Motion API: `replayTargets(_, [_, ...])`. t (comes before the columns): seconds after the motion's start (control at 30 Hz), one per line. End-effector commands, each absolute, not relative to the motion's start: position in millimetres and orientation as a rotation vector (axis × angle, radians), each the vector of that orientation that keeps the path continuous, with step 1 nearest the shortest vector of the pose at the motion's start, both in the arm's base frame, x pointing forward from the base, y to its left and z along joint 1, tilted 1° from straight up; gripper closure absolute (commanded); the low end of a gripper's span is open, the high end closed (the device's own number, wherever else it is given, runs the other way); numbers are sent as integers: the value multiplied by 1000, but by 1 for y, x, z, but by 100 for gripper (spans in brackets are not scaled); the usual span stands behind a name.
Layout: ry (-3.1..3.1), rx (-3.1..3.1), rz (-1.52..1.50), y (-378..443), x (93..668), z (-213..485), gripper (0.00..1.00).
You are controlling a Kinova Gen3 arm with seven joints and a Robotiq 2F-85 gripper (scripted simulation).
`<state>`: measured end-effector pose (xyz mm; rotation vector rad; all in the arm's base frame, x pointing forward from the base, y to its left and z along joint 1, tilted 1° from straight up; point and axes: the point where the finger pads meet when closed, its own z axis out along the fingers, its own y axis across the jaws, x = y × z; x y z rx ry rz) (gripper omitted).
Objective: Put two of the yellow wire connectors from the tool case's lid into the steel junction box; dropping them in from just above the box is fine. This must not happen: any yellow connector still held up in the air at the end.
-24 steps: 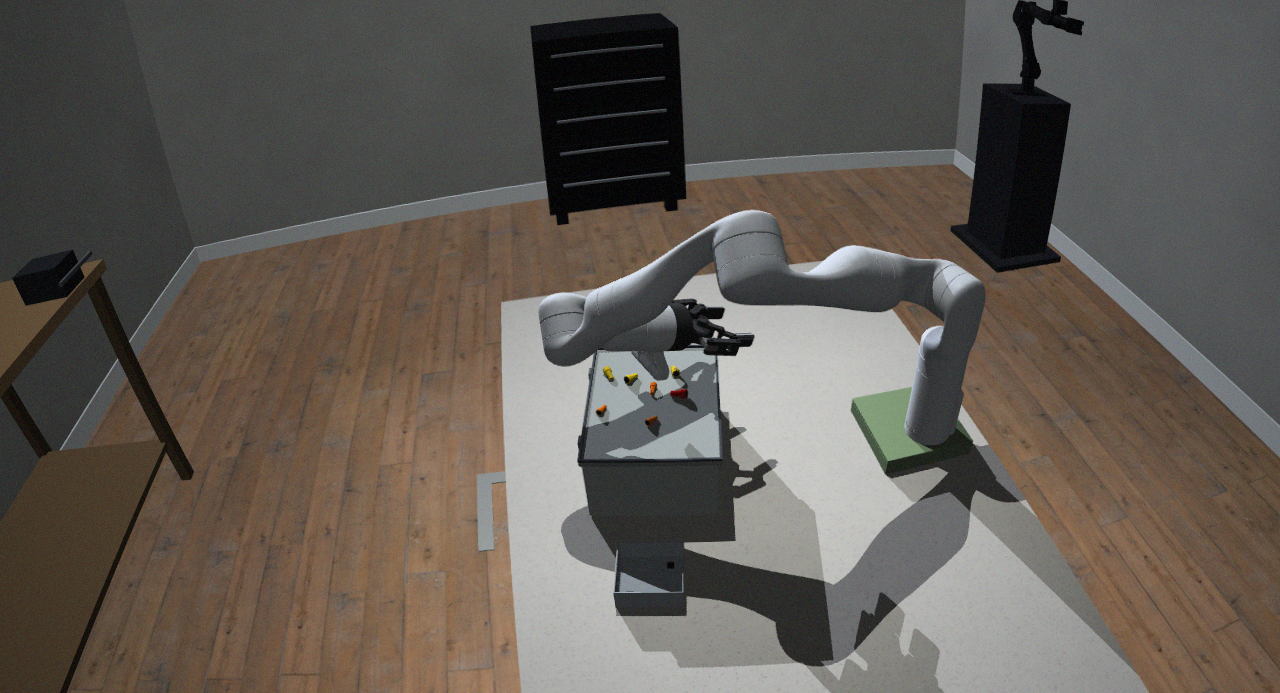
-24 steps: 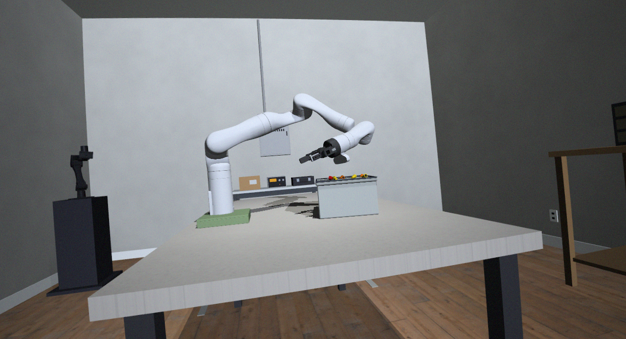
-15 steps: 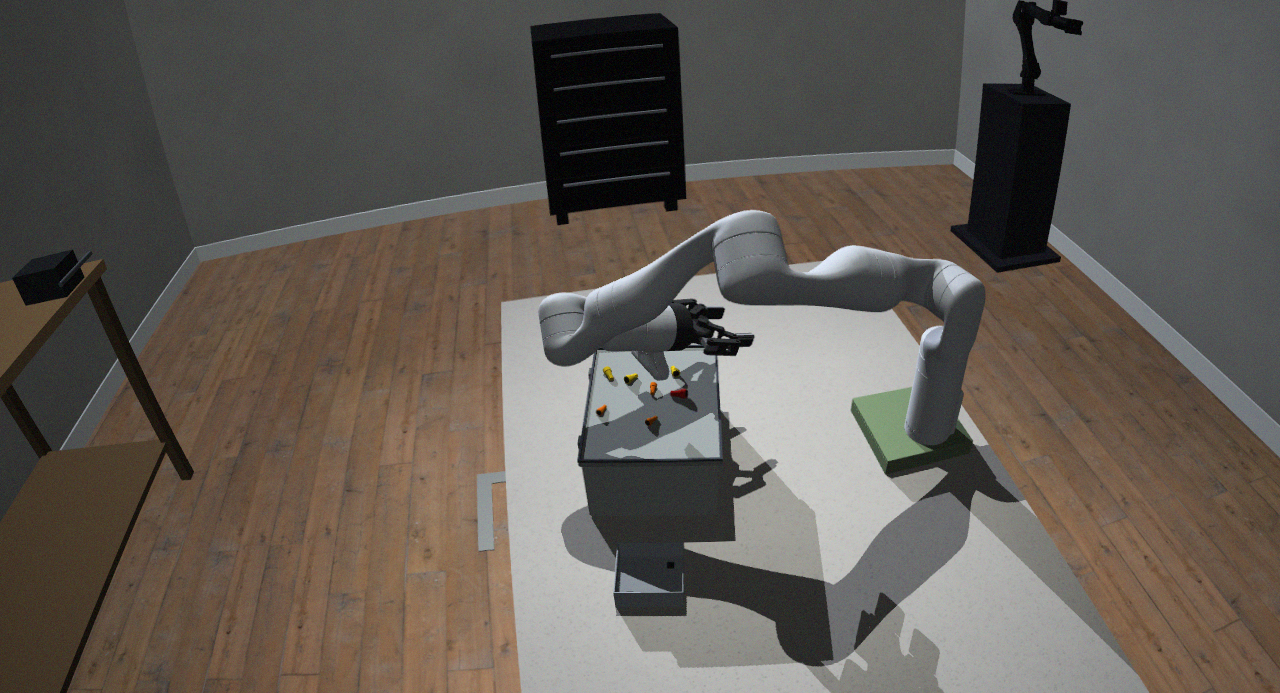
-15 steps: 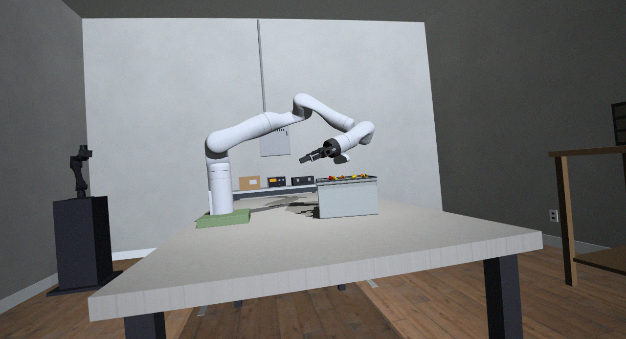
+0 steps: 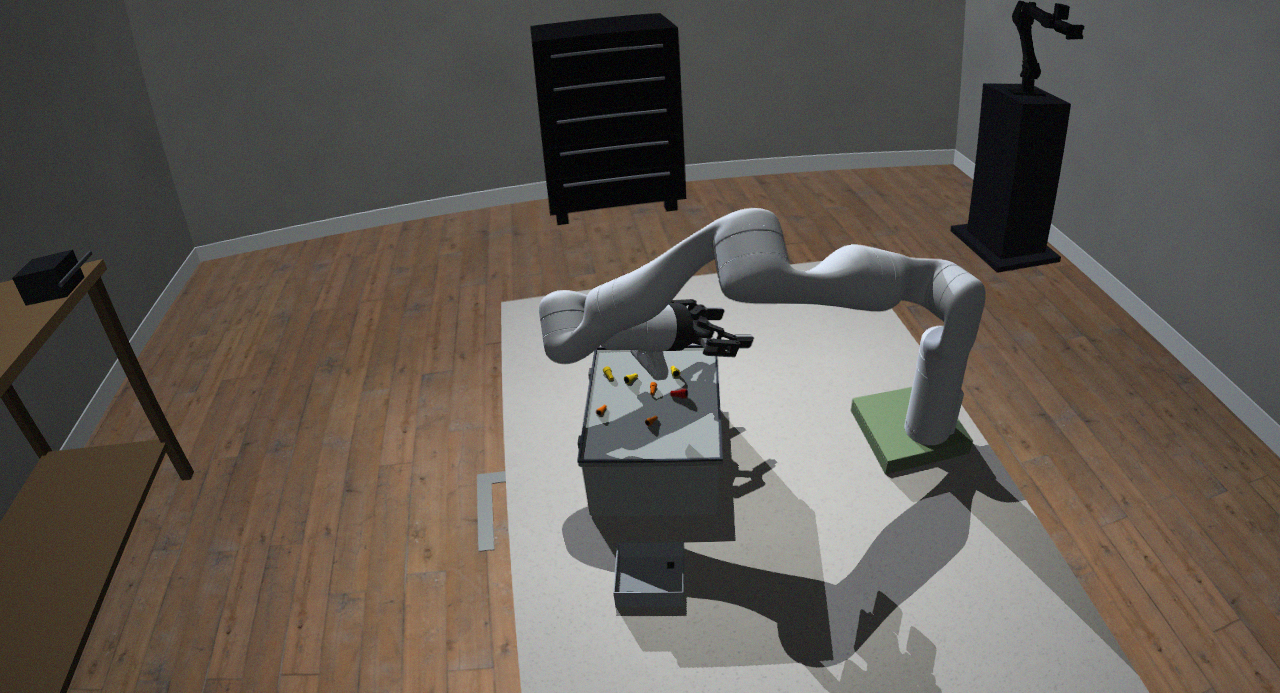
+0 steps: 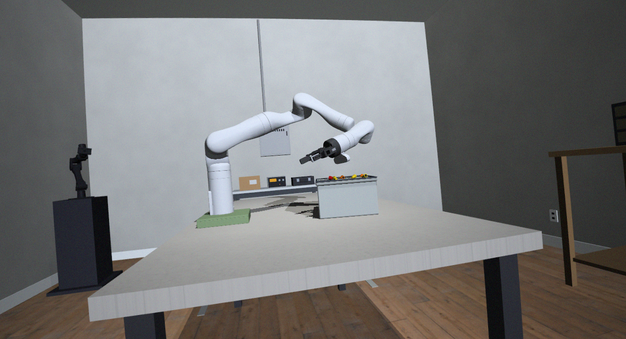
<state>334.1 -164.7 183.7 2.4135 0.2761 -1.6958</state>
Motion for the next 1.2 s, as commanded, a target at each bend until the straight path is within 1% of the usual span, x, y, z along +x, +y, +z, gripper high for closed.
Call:
replayTargets(0.0, [259, 2467, -1609, -163, 338, 186, 0])
replayTargets(0.23, [159, 2666, -1251, -153, 359, 188, 0])
replayTargets(0.3, [159, 2666, -1251, -153, 359, 188, 0])
replayTargets(0.37, [104, 2744, -1091, -147, 370, 190, 0])
replayTargets(0.57, [1, 2856, -832, -138, 392, 198, 0])
replayTargets(0.8, [-160, 2978, -490, -125, 422, 215, 0])
replayTargets(0.87, [-160, 2978, -490, -125, 422, 215, 0])
replayTargets(0.97, [-270, 3037, -285, -118, 441, 230, 0])
replayTargets(1.17, [-407, 3090, -56, -112, 462, 251, 0])
